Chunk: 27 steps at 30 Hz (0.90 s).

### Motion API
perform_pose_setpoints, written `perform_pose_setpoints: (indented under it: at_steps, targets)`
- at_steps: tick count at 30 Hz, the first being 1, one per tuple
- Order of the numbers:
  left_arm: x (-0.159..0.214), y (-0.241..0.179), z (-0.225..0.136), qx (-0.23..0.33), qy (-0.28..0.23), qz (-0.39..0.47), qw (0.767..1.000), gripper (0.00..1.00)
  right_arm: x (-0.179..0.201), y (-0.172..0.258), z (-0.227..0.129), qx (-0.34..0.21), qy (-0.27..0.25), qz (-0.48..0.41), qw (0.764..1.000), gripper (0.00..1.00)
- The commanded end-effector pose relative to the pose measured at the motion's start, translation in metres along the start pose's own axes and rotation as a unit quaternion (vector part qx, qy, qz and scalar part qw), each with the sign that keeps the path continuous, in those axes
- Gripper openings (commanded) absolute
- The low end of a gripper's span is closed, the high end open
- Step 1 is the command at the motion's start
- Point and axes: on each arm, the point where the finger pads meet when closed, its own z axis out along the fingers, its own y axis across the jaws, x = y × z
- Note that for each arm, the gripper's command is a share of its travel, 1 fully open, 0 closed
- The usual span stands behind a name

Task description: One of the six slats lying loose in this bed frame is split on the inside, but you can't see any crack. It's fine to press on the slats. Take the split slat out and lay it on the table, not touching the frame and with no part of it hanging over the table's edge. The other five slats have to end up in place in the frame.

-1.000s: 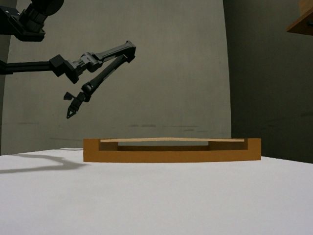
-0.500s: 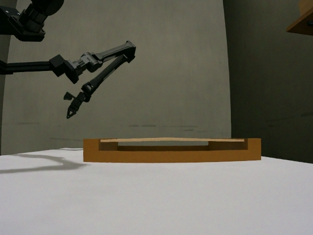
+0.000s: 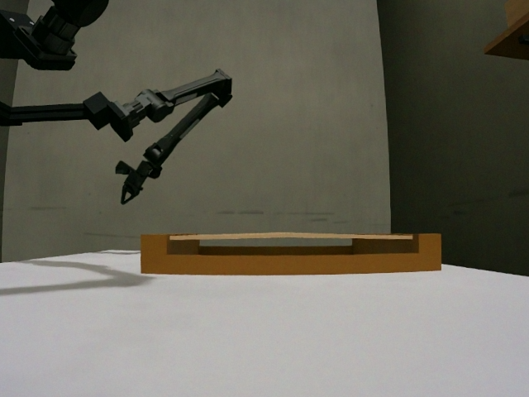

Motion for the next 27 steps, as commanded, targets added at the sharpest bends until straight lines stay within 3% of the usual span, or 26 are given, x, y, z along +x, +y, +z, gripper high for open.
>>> perform_pose_setpoints:
  at_steps: [1, 4, 13, 19, 21, 27]
  targets:
    - [0.06, -0.013, -0.005, 0.01, 0.016, 0.171, 0.985, 0.0, 0.031, 0.064, -0.043, -0.079, -0.01, -0.111, 0.991, 1.0]
    - [0.068, -0.013, -0.005, 0.011, 0.018, 0.194, 0.981, 0.0, 0.036, 0.071, -0.048, -0.089, -0.011, -0.125, 0.988, 1.0]
    - [0.151, -0.005, -0.013, 0.028, 0.037, 0.395, 0.918, 0.0, 0.085, 0.13, -0.102, -0.179, -0.025, -0.242, 0.953, 1.0]
    - [0.202, 0.007, -0.023, 0.043, 0.047, 0.506, 0.86, 0.0, 0.119, 0.162, -0.139, -0.234, -0.037, -0.31, 0.921, 1.0]
    - [0.202, 0.007, -0.023, 0.043, 0.047, 0.506, 0.86, 0.0, 0.119, 0.162, -0.139, -0.234, -0.037, -0.31, 0.921, 1.0]
    - [0.264, 0.027, -0.04, 0.066, 0.059, 0.629, 0.772, 0.0, 0.165, 0.195, -0.187, -0.298, -0.056, -0.389, 0.87, 1.0]
